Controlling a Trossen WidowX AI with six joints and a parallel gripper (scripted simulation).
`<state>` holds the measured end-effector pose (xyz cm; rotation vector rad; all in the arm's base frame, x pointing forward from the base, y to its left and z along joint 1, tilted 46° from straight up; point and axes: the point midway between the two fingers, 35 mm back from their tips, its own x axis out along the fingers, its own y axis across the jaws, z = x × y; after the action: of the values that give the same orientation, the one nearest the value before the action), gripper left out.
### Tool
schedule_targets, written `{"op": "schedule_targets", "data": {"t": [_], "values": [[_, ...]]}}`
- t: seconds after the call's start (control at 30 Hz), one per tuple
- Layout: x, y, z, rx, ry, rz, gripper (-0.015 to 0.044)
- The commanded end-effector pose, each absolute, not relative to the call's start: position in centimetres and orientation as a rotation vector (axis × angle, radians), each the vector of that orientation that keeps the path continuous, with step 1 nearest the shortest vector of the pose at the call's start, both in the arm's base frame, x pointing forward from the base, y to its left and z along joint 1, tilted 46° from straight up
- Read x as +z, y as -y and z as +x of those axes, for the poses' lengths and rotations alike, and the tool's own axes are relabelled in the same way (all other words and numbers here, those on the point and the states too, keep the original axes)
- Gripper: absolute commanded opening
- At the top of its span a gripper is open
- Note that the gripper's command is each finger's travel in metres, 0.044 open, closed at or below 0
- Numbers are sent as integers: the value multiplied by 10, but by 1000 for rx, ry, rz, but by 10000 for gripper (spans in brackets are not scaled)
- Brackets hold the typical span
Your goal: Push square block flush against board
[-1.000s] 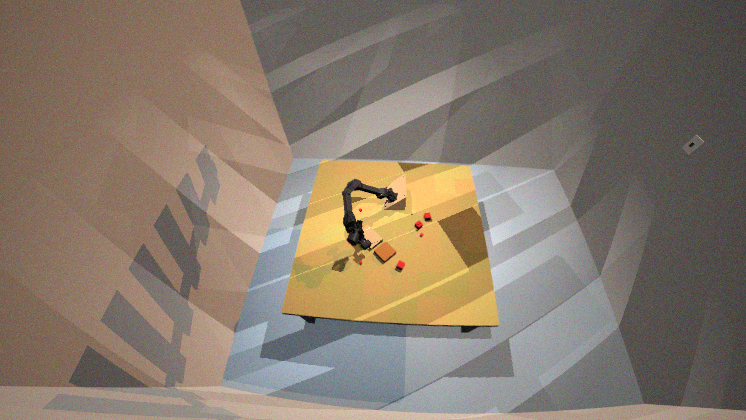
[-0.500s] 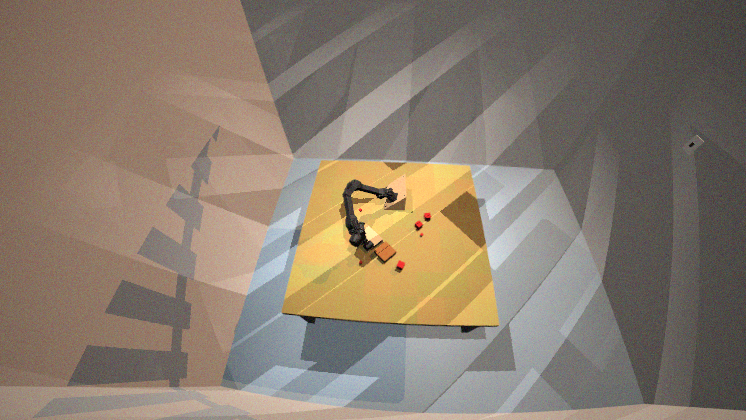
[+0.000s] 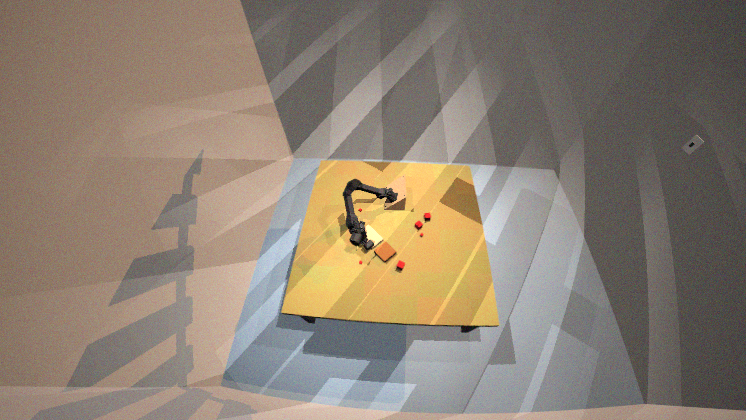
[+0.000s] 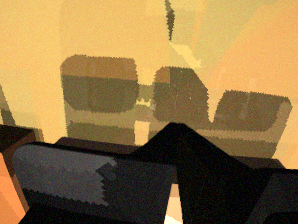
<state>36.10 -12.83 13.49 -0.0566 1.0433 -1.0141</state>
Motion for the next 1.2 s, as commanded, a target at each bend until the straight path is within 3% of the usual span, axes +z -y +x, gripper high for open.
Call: {"op": "schedule_targets", "data": {"t": [0.0,0.73,0.9,1.17], "values": [[137,130,366,-1011,-1046,-56,0],[157,144,392,-1011,-1043,-56,0],[191,107,382,-1010,-1045,-54,0],[194,106,377,-1037,-1019,-11,0]]}}
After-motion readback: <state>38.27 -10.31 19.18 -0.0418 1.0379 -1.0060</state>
